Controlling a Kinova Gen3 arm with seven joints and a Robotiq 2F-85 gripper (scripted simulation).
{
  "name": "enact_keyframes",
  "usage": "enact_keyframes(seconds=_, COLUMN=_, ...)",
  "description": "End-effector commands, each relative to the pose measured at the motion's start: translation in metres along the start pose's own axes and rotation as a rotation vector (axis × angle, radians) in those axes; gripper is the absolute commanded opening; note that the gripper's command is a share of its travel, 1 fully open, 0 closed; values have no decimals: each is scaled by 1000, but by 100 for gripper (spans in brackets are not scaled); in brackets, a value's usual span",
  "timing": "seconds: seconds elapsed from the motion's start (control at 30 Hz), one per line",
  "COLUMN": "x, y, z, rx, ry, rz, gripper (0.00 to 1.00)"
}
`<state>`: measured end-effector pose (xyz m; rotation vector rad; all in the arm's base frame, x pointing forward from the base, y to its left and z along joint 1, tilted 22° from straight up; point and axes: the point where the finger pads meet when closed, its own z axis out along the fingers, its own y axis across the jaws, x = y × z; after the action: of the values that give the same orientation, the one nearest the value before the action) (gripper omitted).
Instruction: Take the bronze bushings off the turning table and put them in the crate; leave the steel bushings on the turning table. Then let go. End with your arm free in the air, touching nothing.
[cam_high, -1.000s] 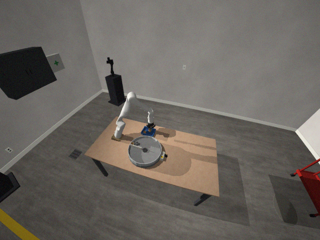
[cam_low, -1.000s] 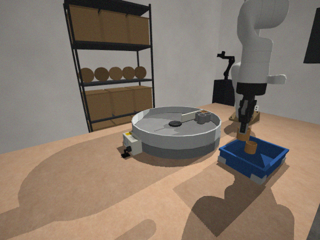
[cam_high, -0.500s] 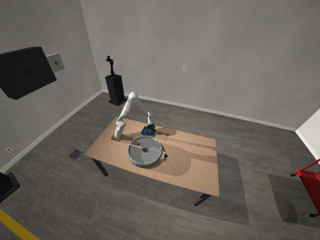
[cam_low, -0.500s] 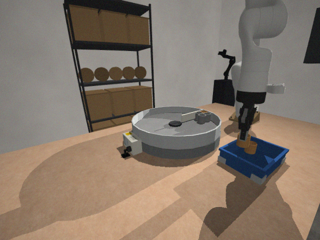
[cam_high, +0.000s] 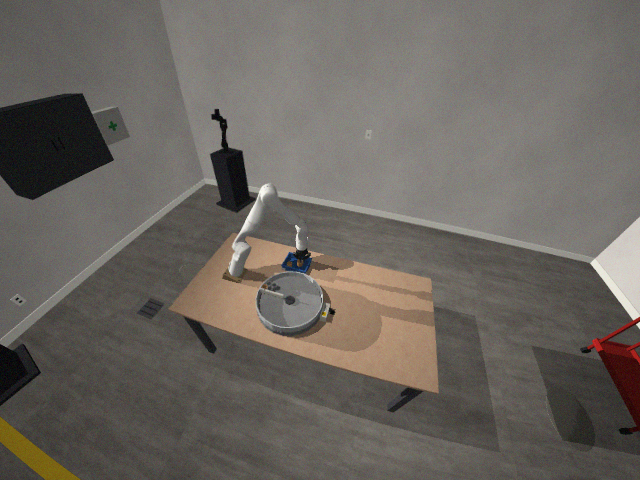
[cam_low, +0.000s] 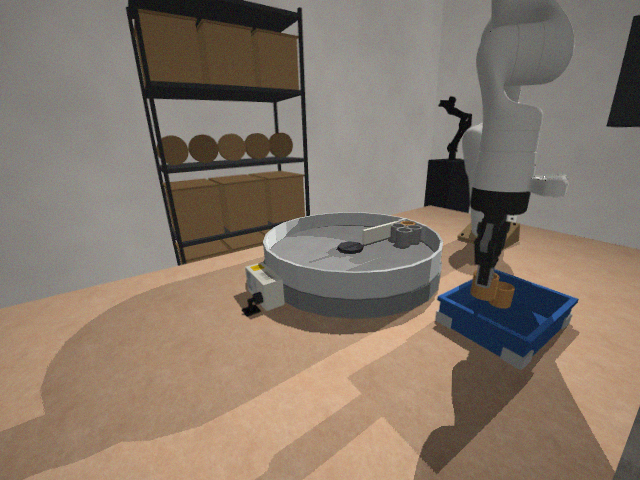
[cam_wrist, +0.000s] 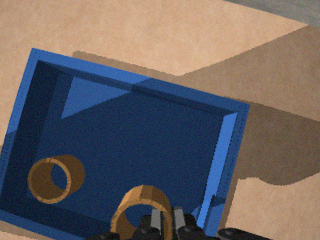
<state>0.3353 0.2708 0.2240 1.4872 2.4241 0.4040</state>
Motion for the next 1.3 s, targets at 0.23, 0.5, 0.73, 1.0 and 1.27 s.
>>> enact_keyframes(seconds=0.23, x=-3, y=-1, z=3, rx=4, ry=-7, rz=3, gripper=0)
enact_keyframes(seconds=0.5, x=-3, y=-1, z=11, rx=4, ry=-7, rz=3, gripper=0)
enact_keyframes(seconds=0.73, x=-3, y=-1, z=11, rx=4, ry=-7, rz=3, gripper=0)
enact_keyframes(seconds=1.0, x=-3, y=-1, z=16, rx=4, ry=-7, rz=3, gripper=0)
enact_keyframes(seconds=1.27, x=-3, y=-1, z=20, rx=4, ry=-7, rz=3, gripper=0)
